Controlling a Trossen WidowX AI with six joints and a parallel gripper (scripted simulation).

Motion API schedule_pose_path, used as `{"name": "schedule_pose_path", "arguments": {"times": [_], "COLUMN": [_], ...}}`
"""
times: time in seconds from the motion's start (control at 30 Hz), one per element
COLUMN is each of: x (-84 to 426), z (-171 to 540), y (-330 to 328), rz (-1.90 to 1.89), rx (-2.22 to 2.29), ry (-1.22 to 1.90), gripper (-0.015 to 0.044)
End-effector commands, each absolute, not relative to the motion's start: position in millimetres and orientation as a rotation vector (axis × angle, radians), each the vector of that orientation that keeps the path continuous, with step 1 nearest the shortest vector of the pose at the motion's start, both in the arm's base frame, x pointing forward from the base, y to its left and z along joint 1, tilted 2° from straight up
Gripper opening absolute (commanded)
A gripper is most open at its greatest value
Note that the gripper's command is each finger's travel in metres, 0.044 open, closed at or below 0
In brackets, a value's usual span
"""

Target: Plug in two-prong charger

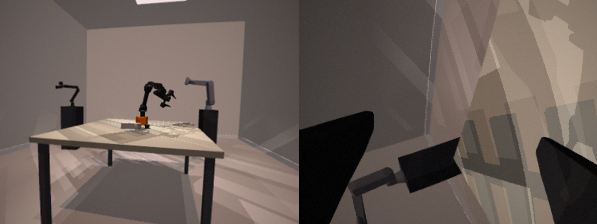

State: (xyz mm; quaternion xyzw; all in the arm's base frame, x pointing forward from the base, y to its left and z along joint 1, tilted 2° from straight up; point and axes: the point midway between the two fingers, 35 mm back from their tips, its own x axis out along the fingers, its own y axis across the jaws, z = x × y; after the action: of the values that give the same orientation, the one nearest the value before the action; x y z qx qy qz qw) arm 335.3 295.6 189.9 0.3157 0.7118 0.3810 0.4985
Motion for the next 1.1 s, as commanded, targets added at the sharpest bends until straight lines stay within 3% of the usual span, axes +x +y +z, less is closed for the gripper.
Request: {"name": "schedule_pose_path", "arguments": {"times": [0.0,1.07], "x": [334,315], "z": [181,87], "y": [287,207], "rz": [0.935,1.015], "rx": [0.671,-0.149], "ry": [1.666,1.378], "gripper": [0.0440,0.0440]}}
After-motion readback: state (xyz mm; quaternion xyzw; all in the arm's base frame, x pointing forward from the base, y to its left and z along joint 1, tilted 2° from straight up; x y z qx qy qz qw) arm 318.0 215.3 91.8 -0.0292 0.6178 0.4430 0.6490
